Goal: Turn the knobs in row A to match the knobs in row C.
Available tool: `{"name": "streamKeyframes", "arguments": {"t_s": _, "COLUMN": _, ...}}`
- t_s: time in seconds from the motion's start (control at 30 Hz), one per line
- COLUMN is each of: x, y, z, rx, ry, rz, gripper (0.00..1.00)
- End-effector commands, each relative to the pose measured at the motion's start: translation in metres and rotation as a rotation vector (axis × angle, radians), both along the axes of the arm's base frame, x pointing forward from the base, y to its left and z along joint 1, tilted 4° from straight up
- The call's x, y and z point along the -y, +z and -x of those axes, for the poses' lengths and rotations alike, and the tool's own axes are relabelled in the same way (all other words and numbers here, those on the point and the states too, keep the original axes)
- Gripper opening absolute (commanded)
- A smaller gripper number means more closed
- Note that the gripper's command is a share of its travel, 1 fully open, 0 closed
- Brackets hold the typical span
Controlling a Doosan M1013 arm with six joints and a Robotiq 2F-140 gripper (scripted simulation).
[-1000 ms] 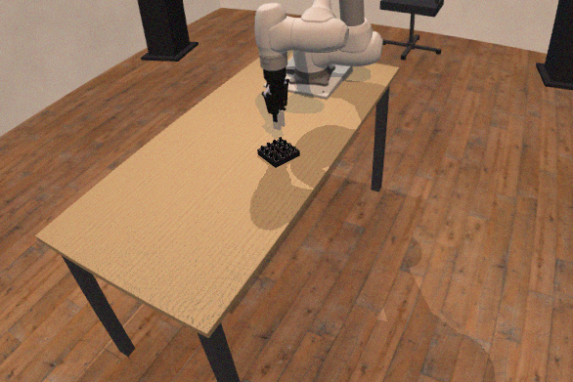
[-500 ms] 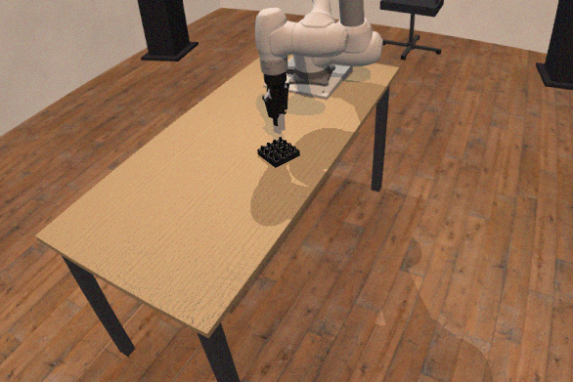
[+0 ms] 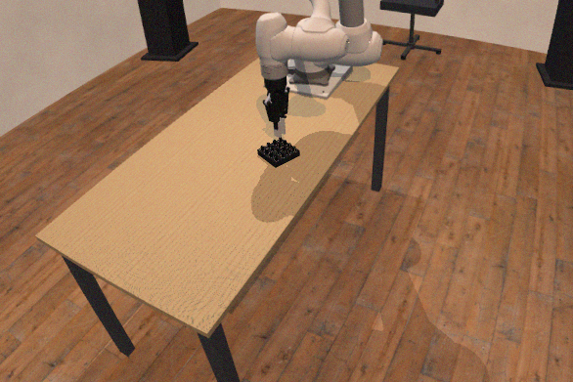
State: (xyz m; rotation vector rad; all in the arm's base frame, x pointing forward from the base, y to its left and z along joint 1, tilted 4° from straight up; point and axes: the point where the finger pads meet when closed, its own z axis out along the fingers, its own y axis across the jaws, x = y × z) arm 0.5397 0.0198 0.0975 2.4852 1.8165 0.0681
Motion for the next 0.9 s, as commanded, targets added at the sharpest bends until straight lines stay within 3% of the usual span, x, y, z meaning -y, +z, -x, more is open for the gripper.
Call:
{"name": "streamKeyframes", "arguments": {"t_s": 0.0, "x": 0.0000, "y": -0.0021, "z": -0.0002, "rx": 0.000, "ry": 0.000, "rz": 0.000, "gripper": 0.12}}
{"name": "streamKeyframes", "arguments": {"t_s": 0.87, "x": 0.0001, "y": -0.0066, "z": -0.0005, "rx": 0.000, "ry": 0.000, "rz": 0.000, "gripper": 0.12}}
